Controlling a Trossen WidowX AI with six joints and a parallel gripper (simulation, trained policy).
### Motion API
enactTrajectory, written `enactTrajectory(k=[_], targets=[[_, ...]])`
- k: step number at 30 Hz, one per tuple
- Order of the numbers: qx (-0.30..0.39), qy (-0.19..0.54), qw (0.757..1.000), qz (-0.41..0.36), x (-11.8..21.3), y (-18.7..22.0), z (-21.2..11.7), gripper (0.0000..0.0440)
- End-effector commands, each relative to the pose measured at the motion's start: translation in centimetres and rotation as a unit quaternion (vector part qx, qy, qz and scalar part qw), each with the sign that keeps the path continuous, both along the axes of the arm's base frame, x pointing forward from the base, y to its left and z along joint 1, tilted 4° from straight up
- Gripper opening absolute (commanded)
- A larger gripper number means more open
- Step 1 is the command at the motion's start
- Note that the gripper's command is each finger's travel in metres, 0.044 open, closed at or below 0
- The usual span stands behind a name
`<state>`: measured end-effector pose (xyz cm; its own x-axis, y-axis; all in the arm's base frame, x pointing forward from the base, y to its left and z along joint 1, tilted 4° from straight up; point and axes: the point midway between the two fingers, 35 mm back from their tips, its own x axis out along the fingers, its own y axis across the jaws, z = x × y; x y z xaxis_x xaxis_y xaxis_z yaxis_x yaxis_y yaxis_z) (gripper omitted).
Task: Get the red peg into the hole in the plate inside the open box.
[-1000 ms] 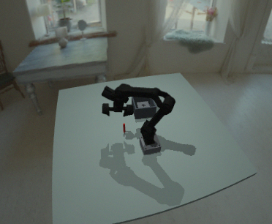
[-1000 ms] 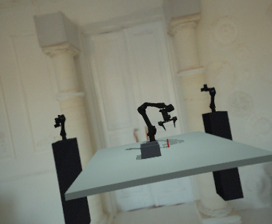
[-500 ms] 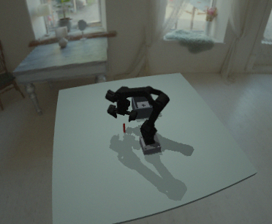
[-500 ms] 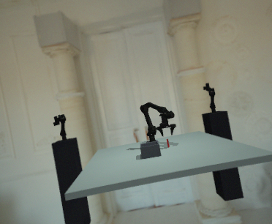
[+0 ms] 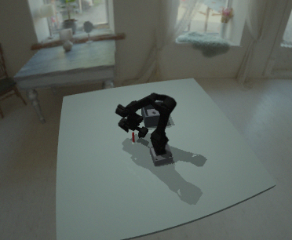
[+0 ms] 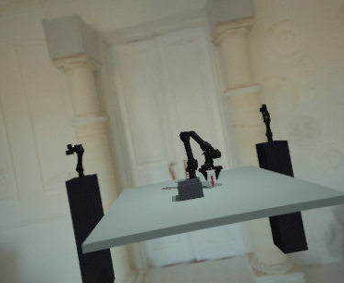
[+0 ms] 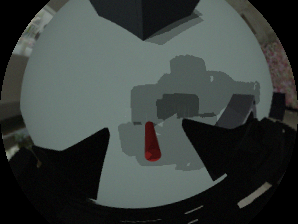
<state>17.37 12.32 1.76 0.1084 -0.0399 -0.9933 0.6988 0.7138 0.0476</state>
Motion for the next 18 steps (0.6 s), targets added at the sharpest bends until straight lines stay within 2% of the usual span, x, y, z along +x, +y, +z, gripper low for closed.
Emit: enactTrajectory(k=[1,3,6,18], targets=[[0.009,-0.004,1.0,-0.018,-0.1,0.1,-1.3,0.0439],[0.012,-0.006,1.0,-0.026,-0.2,0.1,-1.9,0.0428],[0.016,-0.002,0.999,-0.04,-0.4,0.1,-2.5,0.0371],[0.038,0.034,0.997,-0.06,-0.7,0.3,-2.7,0.0059]])
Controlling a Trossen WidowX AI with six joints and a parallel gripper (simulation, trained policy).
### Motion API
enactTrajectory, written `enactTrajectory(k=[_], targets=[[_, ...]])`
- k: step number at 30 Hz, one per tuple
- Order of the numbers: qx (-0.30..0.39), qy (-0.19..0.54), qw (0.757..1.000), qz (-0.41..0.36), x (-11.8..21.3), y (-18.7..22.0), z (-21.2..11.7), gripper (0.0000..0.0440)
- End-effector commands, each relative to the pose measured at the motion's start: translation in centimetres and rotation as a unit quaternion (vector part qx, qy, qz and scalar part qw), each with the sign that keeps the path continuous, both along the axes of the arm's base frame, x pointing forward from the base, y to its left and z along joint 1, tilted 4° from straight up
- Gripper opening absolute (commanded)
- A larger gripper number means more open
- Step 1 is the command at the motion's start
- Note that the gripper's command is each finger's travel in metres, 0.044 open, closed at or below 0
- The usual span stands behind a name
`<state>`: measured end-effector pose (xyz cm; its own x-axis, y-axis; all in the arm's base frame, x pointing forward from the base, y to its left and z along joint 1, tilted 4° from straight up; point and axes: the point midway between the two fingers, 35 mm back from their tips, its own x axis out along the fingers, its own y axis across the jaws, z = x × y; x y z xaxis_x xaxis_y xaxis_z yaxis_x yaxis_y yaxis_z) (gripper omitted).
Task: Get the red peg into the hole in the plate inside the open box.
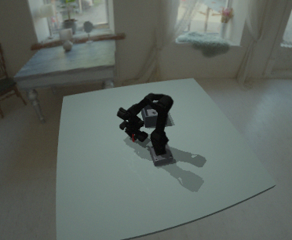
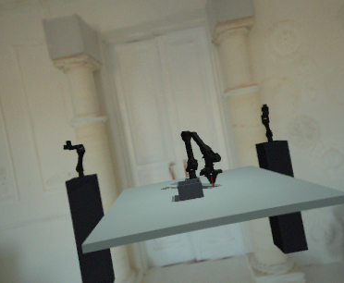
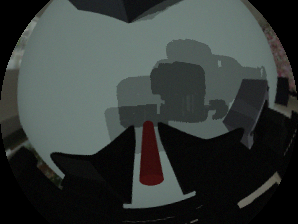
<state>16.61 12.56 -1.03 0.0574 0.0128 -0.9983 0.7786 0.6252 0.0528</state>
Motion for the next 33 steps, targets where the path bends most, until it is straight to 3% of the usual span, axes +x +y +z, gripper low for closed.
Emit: enactTrajectory(k=[1,3,19,33], targets=[[0.009,0.012,1.0,-0.003,0.1,0.0,0.1,0.0033],[0.012,0.017,1.0,-0.005,0.2,0.0,0.1,0.0],[-0.03,-0.069,0.996,0.049,4.9,-1.3,6.3,0.0],[-0.066,-0.107,0.991,0.04,9.3,-4.8,11.2,0.0]])
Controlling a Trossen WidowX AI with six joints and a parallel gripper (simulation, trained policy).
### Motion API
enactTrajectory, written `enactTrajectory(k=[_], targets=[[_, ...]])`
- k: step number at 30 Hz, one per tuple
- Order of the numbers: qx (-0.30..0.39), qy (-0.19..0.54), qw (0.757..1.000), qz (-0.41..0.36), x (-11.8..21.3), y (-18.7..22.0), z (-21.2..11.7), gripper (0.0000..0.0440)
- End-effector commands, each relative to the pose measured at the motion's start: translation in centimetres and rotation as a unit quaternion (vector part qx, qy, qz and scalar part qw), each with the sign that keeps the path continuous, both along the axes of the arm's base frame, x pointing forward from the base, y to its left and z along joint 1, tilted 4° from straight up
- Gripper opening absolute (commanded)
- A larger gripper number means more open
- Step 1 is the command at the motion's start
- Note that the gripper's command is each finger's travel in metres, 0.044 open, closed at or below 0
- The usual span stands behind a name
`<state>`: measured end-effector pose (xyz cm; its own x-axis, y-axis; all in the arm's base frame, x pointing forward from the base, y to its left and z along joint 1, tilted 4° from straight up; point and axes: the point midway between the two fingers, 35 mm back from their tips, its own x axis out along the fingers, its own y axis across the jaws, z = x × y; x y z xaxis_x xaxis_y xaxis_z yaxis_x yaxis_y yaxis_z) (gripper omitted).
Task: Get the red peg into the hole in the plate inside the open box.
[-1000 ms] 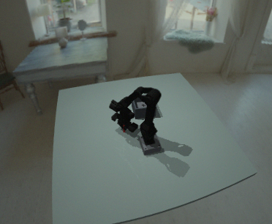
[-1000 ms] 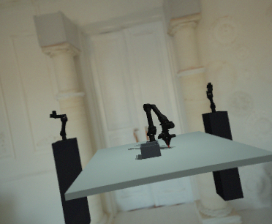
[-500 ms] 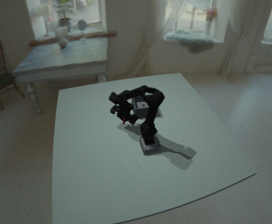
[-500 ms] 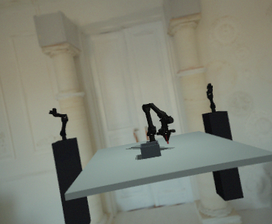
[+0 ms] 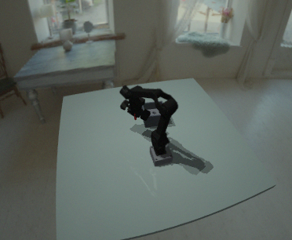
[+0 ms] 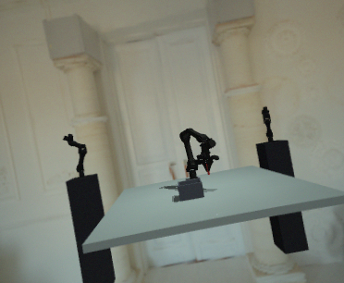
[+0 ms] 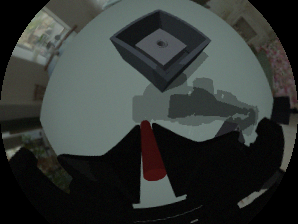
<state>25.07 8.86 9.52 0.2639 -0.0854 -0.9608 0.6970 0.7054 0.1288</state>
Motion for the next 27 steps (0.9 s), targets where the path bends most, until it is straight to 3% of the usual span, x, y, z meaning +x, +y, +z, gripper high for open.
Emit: enactTrajectory(k=[1,27], targets=[[-0.009,-0.006,1.0,-0.01,1.1,-1.5,0.7,0.0],[-0.027,-0.02,0.994,-0.101,6.4,-10.9,0.8,0.0]])
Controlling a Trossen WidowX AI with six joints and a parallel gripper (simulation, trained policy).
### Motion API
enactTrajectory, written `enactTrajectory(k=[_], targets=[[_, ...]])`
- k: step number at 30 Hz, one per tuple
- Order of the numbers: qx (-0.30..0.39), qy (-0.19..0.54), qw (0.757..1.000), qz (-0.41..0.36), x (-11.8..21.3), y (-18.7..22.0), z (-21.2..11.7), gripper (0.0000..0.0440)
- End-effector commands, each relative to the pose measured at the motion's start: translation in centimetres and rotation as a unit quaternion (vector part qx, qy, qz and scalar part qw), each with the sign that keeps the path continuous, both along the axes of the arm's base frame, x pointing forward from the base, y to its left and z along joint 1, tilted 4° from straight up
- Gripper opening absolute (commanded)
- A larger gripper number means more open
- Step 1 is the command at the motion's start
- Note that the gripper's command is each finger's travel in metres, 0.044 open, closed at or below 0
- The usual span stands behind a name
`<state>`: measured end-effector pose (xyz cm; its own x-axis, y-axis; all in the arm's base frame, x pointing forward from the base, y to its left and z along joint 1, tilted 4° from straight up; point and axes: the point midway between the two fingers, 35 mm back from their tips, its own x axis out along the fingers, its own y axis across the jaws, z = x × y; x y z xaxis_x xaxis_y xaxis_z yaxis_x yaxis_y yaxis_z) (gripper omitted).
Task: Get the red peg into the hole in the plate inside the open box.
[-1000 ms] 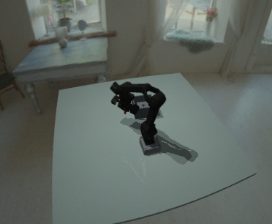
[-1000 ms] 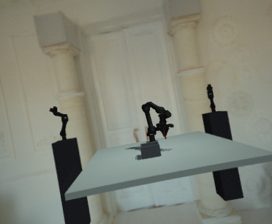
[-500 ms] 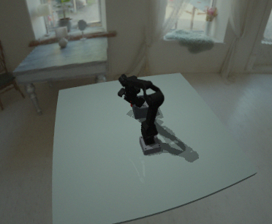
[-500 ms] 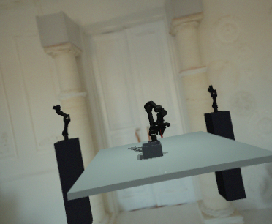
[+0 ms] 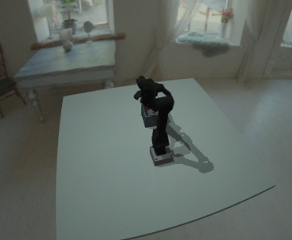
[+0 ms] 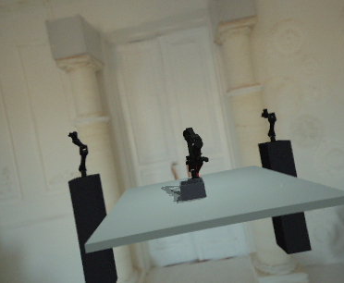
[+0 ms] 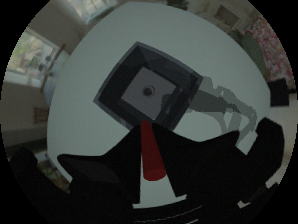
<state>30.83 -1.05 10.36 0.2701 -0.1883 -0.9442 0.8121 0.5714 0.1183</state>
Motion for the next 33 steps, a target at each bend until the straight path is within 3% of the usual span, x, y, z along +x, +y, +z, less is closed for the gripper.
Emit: enactTrajectory(k=[1,21,23,28,31,33], targets=[[0.0,-0.004,1.0,-0.012,0.8,-1.3,-0.2,0.0001],[0.023,0.023,0.998,-0.046,3.2,-5.3,-4.4,0.0012],[0.024,0.03,0.998,-0.044,3.2,-5.4,-5.1,0.0034],[0.021,0.048,0.998,-0.034,3.3,-5.9,-6.4,0.0146],[0.018,0.057,0.998,-0.028,3.7,-6.1,-6.8,0.0156],[0.014,0.053,0.998,-0.026,4.3,-6.5,-6.7,0.0206]])
